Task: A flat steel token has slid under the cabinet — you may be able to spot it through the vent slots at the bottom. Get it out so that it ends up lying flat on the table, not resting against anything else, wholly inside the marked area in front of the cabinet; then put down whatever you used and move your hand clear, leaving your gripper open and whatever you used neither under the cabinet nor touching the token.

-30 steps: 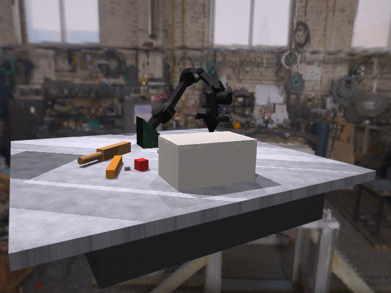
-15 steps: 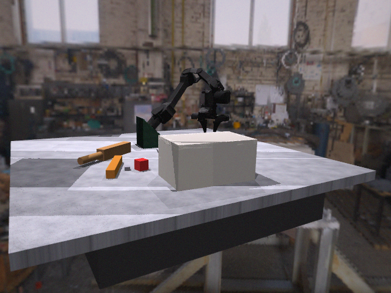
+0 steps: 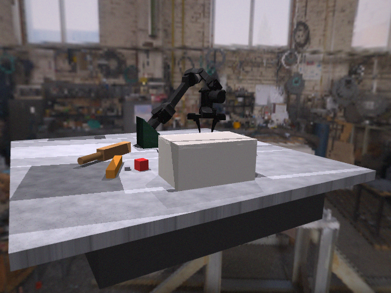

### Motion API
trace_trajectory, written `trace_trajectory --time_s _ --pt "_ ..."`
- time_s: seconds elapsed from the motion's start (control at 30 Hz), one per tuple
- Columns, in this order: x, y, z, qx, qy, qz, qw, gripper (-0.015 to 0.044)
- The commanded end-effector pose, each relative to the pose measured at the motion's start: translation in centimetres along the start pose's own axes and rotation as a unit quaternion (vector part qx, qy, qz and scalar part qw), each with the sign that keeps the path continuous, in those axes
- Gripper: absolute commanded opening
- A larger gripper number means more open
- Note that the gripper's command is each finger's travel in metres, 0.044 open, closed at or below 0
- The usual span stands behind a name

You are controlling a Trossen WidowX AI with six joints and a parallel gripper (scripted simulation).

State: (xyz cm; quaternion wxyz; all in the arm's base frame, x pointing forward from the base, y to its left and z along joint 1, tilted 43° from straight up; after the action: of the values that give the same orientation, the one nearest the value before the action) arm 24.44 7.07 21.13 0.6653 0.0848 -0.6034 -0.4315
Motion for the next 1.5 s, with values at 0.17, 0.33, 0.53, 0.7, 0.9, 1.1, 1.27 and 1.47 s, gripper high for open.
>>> trace_trajectory --time_s 0.17,0.33,0.53,0.7,0.9,1.1,1.27,1.47 --pt "0.3 -0.8 -1.2 0.124 0.004 -0.003 0.992 0.0270" --pt "0.1 -0.8 -1.2 0.124 0.004 -0.003 0.992 0.0270" --pt "-2.8 -0.8 -1.2 0.124 0.004 -0.003 0.992 0.0270" --pt "-3.7 -0.9 -1.1 0.124 0.004 -0.004 0.992 0.0270" --pt "-3.8 -0.9 -1.2 0.124 0.004 -0.004 0.992 0.0270" --pt "-4.6 -0.9 -1.2 0.124 0.004 -0.004 0.992 0.0270" --pt "-5.4 -0.9 -1.2 0.124 0.004 -0.004 0.992 0.0270" --pt "-6.4 -0.9 -1.2 0.124 0.004 -0.004 0.992 0.0270"
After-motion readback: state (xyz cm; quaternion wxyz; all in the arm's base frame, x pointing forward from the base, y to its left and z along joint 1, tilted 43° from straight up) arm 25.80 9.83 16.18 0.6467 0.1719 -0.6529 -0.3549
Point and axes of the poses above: the point midway between the two fingers, 35 mm back from their tips, its own x axis back along the fingers, its own y axis across the jaws, z = x × y, the point moved 6 cm from there along x, back along the fingers, and after that the axes turned 1 degree about x, right-handed, at the moved point
